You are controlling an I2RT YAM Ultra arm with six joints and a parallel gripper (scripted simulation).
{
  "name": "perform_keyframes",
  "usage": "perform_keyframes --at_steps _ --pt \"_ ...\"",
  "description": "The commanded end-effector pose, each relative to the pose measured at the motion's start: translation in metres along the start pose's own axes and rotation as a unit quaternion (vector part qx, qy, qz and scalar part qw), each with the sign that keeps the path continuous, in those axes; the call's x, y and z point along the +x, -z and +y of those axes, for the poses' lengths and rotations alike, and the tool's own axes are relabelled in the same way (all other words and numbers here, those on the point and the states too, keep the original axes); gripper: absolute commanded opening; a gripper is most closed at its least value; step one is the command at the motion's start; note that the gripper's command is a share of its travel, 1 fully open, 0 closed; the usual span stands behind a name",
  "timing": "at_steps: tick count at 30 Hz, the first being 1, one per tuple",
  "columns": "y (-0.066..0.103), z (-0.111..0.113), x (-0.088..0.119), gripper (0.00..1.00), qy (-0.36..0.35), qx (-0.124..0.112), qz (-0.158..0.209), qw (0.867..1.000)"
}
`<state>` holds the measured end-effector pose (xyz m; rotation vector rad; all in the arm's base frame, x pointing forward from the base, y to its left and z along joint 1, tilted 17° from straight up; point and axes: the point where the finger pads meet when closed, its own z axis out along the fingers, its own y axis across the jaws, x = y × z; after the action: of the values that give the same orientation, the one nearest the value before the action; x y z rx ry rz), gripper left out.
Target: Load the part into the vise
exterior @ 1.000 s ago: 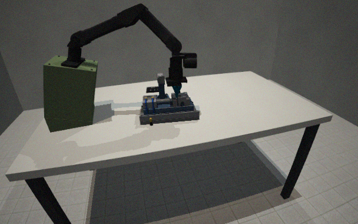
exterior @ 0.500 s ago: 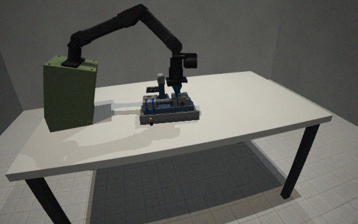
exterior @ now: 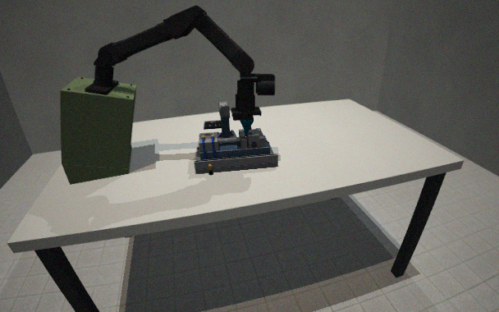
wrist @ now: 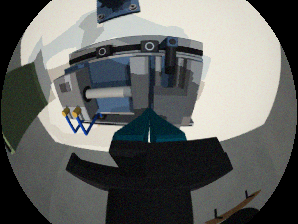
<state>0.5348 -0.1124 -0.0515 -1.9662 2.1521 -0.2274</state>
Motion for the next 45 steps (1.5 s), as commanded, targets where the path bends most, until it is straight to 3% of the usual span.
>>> perform_keyframes --at_steps 1,21,27,29,45 --pt "0.014 -0.024 -0.004 0.0 0.004 0.035 -0.002 0.999" --pt "0.014 -0.024 -0.004 0.0 0.004 0.036 -0.002 0.999" --pt "0.025 -0.029 -0.003 0.0 0.005 0.047 0.0 0.999" --pt "0.014 -0.012 -0.004 0.0 0.003 0.025 -0.003 1.0" --pt "0.014 -0.001 0.001 0.0 0.0 0.026 -0.002 1.0"
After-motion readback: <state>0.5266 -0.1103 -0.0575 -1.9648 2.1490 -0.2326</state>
